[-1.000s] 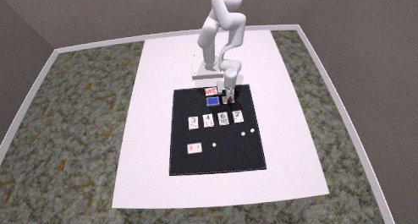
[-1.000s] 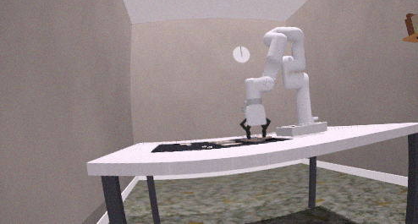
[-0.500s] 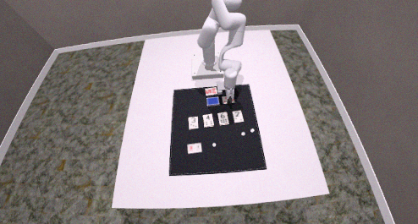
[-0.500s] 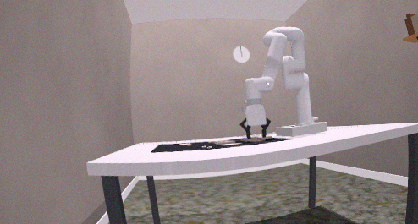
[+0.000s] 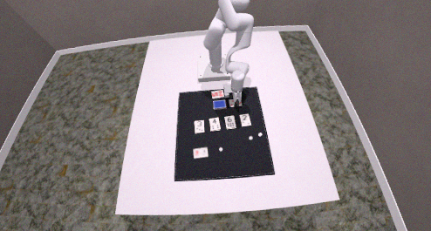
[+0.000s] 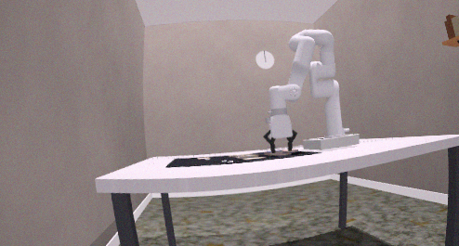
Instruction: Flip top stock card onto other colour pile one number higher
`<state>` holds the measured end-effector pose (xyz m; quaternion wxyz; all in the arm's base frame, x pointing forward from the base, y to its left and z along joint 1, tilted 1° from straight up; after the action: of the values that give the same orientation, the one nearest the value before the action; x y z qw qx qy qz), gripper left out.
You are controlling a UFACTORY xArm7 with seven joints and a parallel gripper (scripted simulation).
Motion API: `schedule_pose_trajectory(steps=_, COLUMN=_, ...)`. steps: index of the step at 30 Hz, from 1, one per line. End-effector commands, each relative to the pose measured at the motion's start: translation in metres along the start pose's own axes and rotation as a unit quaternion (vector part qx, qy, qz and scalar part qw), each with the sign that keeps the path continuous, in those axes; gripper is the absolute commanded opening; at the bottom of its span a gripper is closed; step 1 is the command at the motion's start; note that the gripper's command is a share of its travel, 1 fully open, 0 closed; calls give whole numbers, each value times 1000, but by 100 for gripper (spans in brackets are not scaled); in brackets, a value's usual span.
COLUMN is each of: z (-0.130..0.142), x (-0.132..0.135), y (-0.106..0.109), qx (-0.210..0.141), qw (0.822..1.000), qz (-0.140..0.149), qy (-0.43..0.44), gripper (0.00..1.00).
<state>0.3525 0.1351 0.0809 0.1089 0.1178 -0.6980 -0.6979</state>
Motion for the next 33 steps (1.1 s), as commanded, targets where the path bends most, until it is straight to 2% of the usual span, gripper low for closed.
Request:
schedule_pose_trajectory(steps=1, z=0, x=-1, y=0, qx=0, qw=1000, qz=-1, qy=0, gripper=87)
schedule_pose_trajectory(steps=33, z=0, x=-2, y=-7, qx=0, qw=1000, qz=-1, qy=0, gripper=87)
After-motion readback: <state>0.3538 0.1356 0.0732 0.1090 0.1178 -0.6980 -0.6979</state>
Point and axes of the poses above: the point where the finger pads meet when closed, its own y axis back along the fingers, its own x axis across the jaws, z = x × y, the point moved 10 cm from there along y, back along the fingers, and after that the axes turned 13 degrees about y, right-handed, at the moved point
